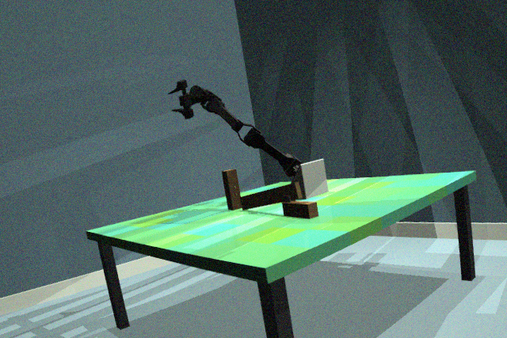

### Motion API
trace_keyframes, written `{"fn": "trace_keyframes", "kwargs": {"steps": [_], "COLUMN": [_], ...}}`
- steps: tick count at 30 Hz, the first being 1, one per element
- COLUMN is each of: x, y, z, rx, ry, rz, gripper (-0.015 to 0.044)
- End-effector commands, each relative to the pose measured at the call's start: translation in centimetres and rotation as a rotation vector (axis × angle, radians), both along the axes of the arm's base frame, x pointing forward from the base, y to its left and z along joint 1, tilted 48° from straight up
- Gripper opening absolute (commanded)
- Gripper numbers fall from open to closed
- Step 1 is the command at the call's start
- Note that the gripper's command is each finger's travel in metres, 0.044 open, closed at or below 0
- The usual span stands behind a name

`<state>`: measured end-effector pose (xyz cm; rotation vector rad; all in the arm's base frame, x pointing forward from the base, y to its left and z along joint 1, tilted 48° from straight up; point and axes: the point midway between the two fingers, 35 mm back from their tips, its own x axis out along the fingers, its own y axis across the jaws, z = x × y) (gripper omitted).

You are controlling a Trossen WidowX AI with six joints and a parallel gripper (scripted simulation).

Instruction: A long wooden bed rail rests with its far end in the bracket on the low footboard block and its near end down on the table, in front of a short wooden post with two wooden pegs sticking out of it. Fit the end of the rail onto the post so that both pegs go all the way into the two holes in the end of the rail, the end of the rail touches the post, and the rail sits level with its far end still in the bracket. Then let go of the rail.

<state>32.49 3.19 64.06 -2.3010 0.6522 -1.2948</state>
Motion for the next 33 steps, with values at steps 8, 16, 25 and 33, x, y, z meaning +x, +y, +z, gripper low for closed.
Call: {"fn": "trace_keyframes", "kwargs": {"steps": [8, 16, 25, 33], "x": [-7.1, -18.3, -27.7, -30.6], "y": [1.6, -0.4, -8.2, -17.3], "z": [3.4, 6.4, 6.3, 3.3], "rx": [0.023, 0.119, 0.319, 0.558], "ry": [-0.207, -0.528, -0.847, -1.045], "rz": [0.152, 0.351, 0.524, 0.61], "gripper": [0.044, 0.044, 0.044, 0.044]}}
